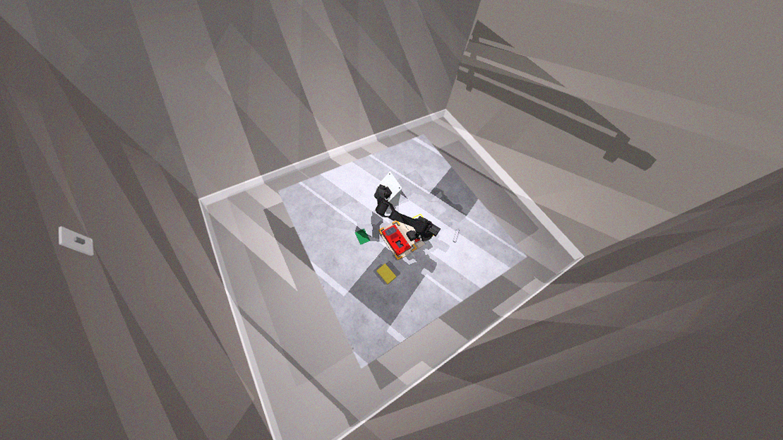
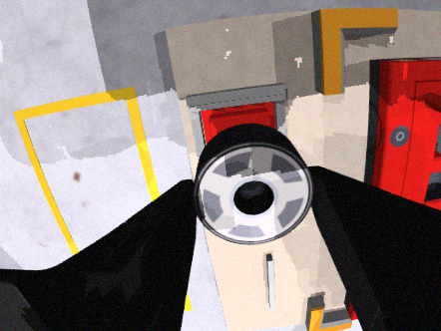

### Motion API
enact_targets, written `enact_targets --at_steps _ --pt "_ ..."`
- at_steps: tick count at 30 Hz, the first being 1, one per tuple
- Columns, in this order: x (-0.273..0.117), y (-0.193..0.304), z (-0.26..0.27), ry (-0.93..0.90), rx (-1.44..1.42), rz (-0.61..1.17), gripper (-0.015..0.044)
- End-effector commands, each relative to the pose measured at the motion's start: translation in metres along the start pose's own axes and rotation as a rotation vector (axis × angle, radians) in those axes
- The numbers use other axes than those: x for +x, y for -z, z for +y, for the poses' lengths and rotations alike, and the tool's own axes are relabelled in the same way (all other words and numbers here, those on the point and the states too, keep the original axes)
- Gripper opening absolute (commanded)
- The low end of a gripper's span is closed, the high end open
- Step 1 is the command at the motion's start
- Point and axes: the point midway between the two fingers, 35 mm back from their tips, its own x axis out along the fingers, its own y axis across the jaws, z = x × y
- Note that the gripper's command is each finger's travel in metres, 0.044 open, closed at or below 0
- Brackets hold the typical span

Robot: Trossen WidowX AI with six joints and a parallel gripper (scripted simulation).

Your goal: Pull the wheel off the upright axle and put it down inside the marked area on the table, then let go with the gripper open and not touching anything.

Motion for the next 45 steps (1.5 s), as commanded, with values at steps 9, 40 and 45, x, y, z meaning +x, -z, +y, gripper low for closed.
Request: enact_targets --at_steps 9,40,45 --pt "-0.006 0.0 0.0 -0.003 0.003 -0.002 0.0" --pt "-0.038 0.001 0.0 -0.003 0.0 -0.004 0.0" --pt "-0.042 0.004 0.001 0.005 -0.01 -0.002 0.0"
